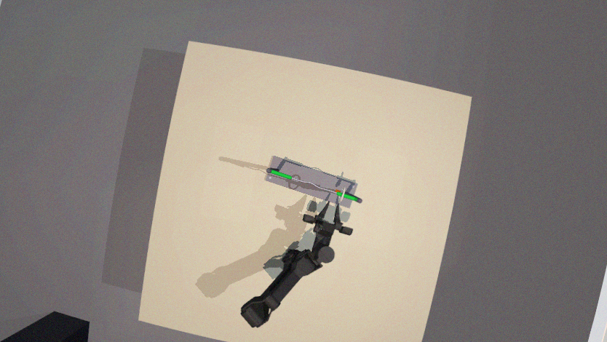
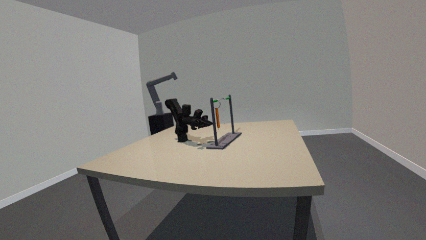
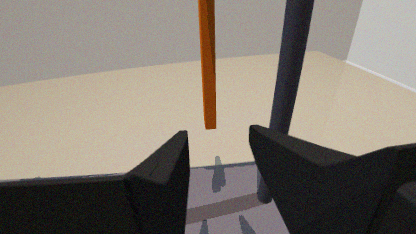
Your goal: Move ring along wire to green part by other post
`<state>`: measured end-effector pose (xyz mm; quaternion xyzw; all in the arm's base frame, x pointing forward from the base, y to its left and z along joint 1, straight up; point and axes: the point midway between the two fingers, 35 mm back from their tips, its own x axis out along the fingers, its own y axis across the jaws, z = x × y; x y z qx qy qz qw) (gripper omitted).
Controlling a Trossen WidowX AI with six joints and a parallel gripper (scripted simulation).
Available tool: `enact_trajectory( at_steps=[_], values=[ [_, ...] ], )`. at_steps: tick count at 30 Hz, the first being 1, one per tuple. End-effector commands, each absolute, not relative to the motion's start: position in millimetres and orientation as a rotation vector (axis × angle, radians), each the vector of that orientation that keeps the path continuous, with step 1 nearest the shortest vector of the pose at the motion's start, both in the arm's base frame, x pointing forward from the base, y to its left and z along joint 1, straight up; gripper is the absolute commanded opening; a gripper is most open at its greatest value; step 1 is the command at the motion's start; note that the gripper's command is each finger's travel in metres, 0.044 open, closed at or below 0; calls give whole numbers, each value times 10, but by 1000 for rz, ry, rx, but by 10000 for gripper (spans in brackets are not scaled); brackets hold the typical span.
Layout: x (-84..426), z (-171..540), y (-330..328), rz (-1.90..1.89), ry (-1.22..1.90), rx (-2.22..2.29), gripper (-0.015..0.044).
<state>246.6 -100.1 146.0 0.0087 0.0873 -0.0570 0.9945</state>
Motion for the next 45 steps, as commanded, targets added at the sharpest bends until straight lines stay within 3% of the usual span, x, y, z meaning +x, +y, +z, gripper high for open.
enact_trajectory(
  at_steps=[1, 45],
  values=[
    [2556, 1534, -1004, -128, 163, 4, 160],
    [3089, 1486, -1080, -128, 160, 4, 160]
  ],
)
